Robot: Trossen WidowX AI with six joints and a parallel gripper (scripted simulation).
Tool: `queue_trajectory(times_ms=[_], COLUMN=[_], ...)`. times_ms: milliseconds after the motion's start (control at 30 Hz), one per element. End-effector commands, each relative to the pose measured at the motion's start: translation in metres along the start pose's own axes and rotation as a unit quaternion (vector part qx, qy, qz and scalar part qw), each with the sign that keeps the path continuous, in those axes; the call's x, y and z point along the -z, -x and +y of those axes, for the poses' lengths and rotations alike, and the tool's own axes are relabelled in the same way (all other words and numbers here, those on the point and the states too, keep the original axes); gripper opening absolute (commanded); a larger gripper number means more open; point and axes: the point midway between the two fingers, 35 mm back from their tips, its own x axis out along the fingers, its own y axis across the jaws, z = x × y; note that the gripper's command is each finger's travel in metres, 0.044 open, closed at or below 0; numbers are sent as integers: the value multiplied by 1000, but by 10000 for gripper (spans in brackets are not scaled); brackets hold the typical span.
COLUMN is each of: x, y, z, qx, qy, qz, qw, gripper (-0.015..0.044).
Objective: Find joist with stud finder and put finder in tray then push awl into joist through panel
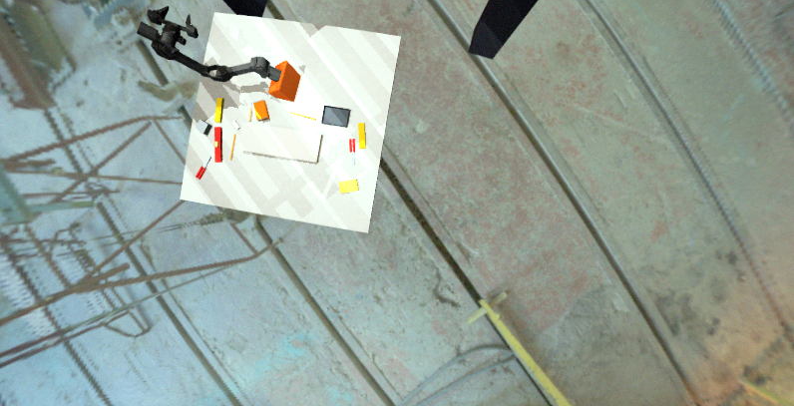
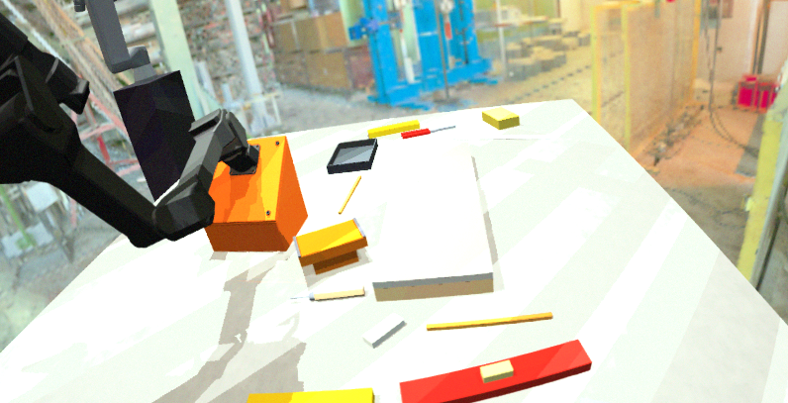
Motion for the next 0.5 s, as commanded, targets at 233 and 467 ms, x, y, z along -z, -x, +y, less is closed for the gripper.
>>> queue_trajectory(times_ms=[233,467], x=[106,208], y=[-9,28], z=[33,84], qx=[-31,25], qy=[-256,-497], qz=[189,392], qw=[947,774], gripper=[440,440])
